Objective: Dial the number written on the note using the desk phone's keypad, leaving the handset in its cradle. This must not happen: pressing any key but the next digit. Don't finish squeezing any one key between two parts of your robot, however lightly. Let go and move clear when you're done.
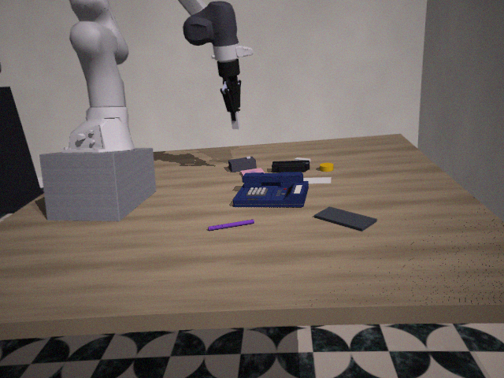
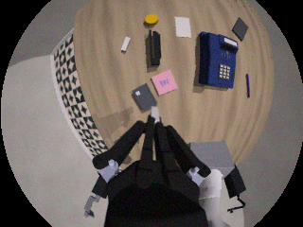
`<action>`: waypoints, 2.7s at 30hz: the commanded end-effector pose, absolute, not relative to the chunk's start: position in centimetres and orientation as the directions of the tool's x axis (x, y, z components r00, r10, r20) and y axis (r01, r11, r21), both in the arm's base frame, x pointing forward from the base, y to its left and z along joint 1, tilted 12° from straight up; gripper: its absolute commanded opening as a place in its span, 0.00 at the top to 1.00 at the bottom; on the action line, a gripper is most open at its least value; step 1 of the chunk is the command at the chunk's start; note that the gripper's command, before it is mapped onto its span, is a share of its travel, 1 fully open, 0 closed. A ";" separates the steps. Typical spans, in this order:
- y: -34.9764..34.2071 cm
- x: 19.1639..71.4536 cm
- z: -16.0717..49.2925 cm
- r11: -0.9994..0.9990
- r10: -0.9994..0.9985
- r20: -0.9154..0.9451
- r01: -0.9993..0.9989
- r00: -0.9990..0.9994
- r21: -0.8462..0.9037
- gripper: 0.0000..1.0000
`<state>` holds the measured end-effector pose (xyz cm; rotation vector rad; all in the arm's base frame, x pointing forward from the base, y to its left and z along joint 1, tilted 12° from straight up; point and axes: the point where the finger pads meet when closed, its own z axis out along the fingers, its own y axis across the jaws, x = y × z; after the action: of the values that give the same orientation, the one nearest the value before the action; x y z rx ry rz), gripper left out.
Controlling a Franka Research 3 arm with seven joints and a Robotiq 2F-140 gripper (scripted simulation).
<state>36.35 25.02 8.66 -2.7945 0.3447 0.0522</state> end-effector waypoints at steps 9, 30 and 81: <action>21.7 32.2 7.5 -0.974 0.085 0.033 0.090 0.996 -0.209 1.00; 21.3 31.8 7.3 -0.974 0.109 0.037 0.115 0.993 -0.196 1.00; 21.4 32.4 7.4 -0.973 0.112 0.035 0.117 0.993 -0.200 1.00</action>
<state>32.02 21.45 7.39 -2.9343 -0.1592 -0.0345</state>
